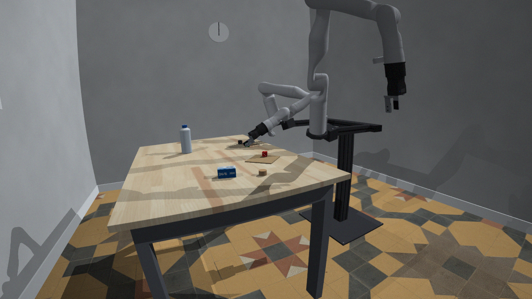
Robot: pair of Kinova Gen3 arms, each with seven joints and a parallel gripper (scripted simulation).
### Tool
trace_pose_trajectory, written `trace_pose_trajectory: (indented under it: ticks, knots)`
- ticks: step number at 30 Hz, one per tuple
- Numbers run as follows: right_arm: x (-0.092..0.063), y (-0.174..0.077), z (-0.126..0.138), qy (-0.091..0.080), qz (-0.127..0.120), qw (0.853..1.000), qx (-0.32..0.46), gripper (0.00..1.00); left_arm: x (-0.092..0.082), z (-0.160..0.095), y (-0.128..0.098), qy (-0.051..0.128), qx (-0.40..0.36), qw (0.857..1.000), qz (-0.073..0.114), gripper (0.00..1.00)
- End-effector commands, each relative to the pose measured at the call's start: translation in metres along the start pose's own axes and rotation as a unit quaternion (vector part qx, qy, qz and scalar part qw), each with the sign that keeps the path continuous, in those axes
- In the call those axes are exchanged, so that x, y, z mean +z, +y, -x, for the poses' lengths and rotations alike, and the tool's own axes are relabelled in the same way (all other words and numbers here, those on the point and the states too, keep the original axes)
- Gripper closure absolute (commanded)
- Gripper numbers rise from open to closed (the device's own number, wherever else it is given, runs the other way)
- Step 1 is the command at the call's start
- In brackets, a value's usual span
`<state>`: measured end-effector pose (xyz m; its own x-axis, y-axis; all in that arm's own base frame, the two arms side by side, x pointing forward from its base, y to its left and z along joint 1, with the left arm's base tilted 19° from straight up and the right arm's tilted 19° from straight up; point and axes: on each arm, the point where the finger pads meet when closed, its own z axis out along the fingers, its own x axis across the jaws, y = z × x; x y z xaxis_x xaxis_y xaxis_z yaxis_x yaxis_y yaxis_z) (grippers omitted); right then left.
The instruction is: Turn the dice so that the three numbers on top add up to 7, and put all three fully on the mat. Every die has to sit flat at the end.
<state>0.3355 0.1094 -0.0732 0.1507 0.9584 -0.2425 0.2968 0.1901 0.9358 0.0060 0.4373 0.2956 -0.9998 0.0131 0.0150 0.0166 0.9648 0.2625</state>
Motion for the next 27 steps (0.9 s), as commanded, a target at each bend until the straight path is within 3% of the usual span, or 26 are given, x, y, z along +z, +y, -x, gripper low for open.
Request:
trace_pose_trajectory:
  ticks: [1,15,27]
  knots:
    - [0.0,0.0,0.0,0.0,0.0,1.0,0.0,0.21,-0.001,0.0,0.0,0.0,0.0,1.0,0.001,0.0]
    - [-0.004,0.0,0.0,0.0,0.0,1.0,0.0,0.21,-0.001,0.0,0.0,0.0,0.0,1.0,0.001,0.0]
    - [-0.043,0.0,0.0,0.0,0.0,1.0,0.0,0.21,-0.001,0.0,0.0,0.0,0.0,1.0,0.001,0.0]
